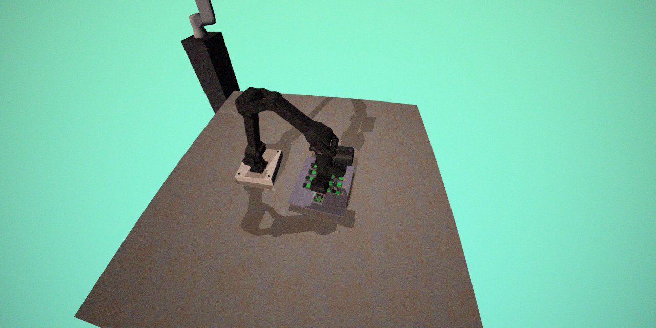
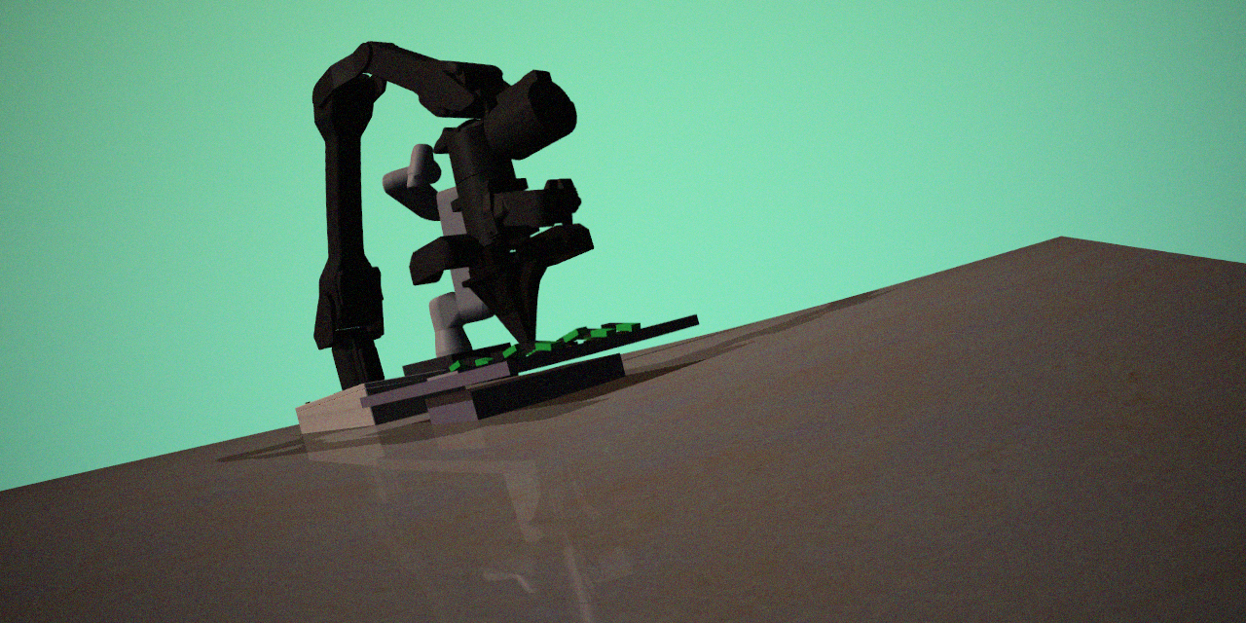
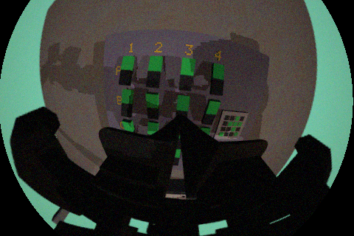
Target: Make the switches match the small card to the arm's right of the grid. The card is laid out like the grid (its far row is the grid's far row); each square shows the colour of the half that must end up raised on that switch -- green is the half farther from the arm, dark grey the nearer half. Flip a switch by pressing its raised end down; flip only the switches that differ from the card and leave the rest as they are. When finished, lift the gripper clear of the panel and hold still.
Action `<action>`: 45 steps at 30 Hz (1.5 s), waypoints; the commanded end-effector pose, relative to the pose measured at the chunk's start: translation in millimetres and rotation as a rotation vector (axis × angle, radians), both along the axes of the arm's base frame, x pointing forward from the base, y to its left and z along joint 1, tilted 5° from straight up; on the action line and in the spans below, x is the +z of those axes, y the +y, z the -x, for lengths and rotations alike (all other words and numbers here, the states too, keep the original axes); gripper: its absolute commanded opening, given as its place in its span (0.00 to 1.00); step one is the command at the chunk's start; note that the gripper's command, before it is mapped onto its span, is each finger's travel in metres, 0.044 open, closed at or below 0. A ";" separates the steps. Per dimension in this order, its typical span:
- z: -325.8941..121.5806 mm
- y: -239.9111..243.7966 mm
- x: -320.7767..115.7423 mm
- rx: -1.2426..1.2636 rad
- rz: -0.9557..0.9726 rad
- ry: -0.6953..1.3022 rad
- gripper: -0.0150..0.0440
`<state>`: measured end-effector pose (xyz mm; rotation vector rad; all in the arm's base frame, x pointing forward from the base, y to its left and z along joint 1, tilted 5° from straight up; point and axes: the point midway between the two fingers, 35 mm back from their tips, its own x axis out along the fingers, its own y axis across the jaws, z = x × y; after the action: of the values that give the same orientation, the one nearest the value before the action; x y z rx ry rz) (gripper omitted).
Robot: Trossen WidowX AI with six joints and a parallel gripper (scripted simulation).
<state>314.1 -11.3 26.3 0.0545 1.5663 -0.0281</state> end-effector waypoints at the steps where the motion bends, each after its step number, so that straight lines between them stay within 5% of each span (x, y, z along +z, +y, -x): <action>1: -0.6 -0.5 -0.8 0.003 0.004 -0.003 0.25; 12: -0.7 -0.1 0.4 0.000 0.000 -0.001 0.25; 19: -2.9 -1.4 62.9 0.004 0.002 0.023 0.25; 23: -2.6 1.0 63.0 0.004 0.002 0.023 0.25; 29: 14.3 67.9 64.3 0.004 -0.004 0.024 0.25; 45: 15.4 70.9 20.6 0.004 -0.006 0.050 0.25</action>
<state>298.8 58.2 53.9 0.0471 1.6187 -0.0240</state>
